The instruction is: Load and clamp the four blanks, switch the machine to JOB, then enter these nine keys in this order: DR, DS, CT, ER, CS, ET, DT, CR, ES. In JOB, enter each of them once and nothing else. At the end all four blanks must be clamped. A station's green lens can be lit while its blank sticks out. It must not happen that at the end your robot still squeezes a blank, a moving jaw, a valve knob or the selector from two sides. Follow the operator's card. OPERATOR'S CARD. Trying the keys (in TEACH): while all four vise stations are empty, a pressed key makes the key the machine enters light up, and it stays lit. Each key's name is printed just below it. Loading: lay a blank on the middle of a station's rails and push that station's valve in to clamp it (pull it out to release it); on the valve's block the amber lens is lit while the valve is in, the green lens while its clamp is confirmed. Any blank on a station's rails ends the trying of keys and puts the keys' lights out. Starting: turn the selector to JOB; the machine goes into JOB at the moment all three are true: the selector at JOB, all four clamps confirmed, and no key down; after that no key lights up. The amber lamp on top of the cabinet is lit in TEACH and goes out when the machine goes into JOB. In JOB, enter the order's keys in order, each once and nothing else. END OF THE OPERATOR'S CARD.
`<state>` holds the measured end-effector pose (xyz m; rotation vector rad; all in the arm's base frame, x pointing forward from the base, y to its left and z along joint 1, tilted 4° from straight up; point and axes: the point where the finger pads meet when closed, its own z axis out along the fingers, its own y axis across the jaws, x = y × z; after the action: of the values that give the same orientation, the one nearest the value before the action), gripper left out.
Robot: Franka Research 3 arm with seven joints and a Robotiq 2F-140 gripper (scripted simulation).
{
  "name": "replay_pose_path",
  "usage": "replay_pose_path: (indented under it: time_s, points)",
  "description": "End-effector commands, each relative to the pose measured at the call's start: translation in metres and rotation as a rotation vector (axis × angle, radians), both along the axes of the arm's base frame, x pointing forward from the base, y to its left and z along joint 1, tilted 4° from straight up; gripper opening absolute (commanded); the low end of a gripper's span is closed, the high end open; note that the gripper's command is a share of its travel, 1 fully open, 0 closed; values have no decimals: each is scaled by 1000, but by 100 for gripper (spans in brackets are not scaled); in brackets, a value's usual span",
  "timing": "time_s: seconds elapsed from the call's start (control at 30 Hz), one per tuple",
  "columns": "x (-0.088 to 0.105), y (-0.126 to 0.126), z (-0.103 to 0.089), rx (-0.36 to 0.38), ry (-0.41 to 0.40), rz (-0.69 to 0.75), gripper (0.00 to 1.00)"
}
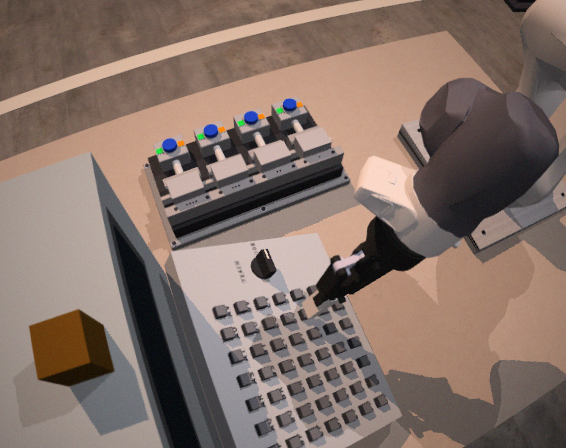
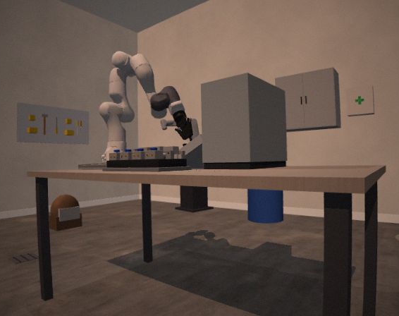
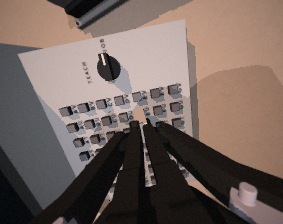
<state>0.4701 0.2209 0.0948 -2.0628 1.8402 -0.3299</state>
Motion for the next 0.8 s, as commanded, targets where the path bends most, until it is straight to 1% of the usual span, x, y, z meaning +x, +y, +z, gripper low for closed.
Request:
replay_pose_path:
  time_s: [0.0, 0.37, 0.77]
  points:
    - [-3, 0, 2, -11, 6, 23, 0]
    - [-7, -1, 12, -10, 6, 23, 0]
    - [-9, -2, 16, -10, 6, 23, 0]
